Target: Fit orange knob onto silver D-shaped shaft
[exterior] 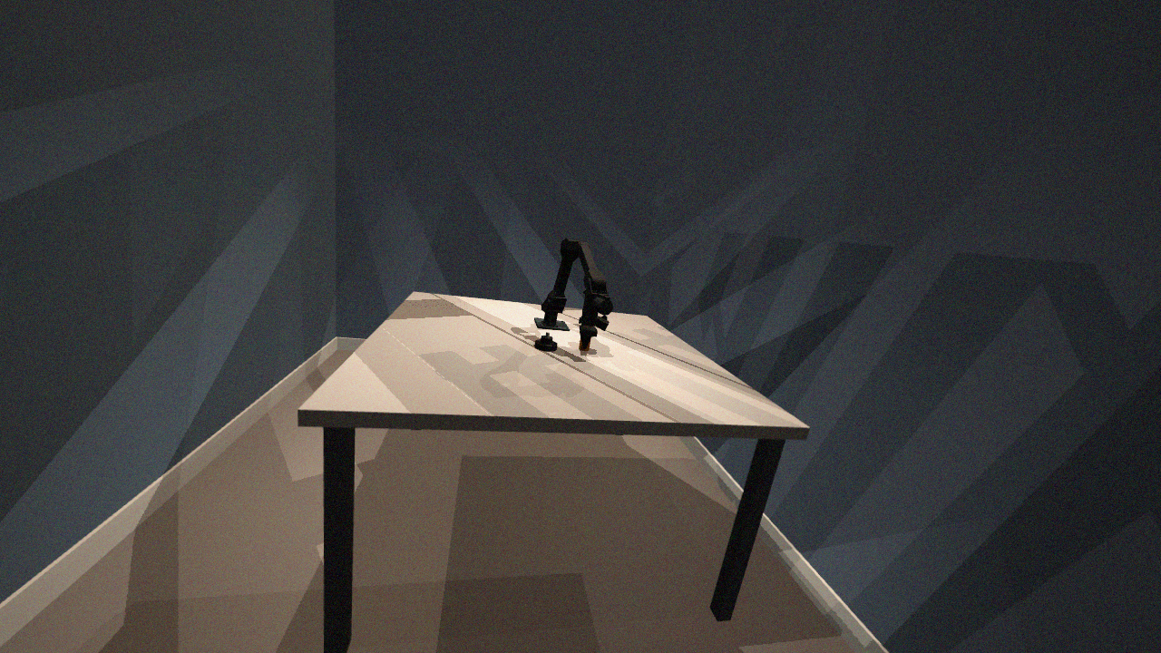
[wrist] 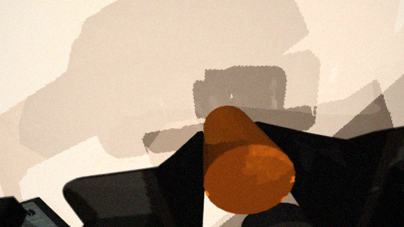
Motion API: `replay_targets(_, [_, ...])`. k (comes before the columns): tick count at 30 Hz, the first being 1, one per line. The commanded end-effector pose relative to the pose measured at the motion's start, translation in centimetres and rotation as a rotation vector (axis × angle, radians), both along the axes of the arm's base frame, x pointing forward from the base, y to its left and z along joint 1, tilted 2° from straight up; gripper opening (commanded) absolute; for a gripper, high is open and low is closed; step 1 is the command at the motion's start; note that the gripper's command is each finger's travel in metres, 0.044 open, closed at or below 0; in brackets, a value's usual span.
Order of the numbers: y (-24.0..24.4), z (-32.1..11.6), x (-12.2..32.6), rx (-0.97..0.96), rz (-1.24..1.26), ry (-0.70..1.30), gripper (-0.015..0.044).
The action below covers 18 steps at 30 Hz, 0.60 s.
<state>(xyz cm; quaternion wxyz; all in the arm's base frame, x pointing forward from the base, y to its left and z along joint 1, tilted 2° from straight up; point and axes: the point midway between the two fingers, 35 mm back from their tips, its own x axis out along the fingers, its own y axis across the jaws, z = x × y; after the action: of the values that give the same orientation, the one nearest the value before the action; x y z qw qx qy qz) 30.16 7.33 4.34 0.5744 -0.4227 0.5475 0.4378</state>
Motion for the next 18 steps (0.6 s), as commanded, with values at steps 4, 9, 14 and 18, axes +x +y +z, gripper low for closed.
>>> replay_targets(4, [0.0, 3.0, 0.7, -0.003, 0.000, -0.010, 0.0000])
replay_targets(9, [0.0, 5.6, 0.9, -0.003, -0.001, -0.009, 0.0000])
replay_targets(14, [-0.1, 8.3, 0.8, -0.003, -0.002, -0.009, 0.0000])
replay_targets(18, [-0.3, 10.4, 0.5, -0.002, -0.003, -0.008, 0.0000])
